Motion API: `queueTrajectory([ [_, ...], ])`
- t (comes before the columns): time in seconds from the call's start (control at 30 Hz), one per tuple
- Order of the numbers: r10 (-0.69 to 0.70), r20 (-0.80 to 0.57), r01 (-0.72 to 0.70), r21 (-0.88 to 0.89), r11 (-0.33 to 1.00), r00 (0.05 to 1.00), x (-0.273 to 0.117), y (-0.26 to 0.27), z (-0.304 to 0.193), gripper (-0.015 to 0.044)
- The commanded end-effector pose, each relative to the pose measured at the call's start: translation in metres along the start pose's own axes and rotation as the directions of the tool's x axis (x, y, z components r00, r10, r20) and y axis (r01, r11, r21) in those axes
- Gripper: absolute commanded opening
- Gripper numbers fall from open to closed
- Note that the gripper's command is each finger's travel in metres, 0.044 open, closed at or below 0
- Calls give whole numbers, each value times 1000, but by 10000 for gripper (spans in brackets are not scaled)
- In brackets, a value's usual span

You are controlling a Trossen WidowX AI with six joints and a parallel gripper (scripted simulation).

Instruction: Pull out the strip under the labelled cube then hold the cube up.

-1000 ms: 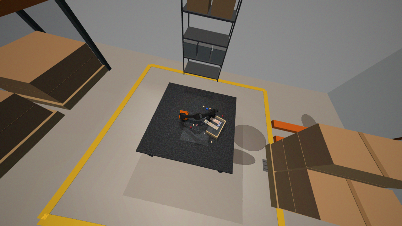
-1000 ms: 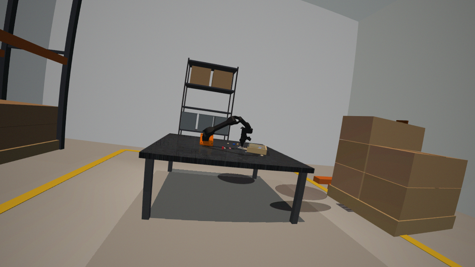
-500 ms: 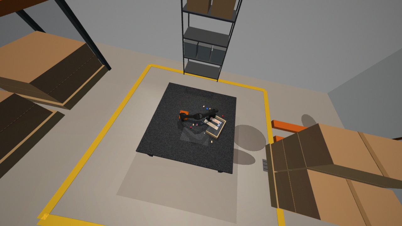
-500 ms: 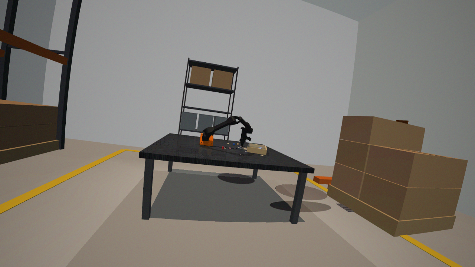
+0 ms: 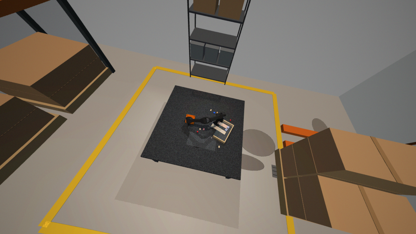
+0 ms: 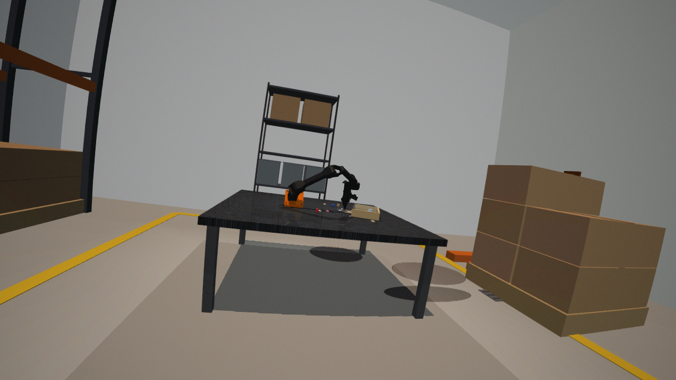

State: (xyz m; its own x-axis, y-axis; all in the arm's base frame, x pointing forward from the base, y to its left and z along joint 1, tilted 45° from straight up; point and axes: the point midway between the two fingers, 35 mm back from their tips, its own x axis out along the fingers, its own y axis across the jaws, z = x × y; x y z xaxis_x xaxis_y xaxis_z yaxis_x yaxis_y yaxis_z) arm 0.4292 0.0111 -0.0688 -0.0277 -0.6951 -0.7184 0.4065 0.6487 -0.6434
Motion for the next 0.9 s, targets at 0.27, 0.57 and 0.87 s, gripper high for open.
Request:
queueTrajectory([
  [0.27, -6, -11, 6, -3, 1000, 1000, 5, 0, -20, 0],
  [0.57, -6, -12, 6, -4, 1000, 1000, 6, 1, -34, 0],
  [0.87, -6, -12, 6, -4, 1000, 1000, 6, 1, -48, 0],
])
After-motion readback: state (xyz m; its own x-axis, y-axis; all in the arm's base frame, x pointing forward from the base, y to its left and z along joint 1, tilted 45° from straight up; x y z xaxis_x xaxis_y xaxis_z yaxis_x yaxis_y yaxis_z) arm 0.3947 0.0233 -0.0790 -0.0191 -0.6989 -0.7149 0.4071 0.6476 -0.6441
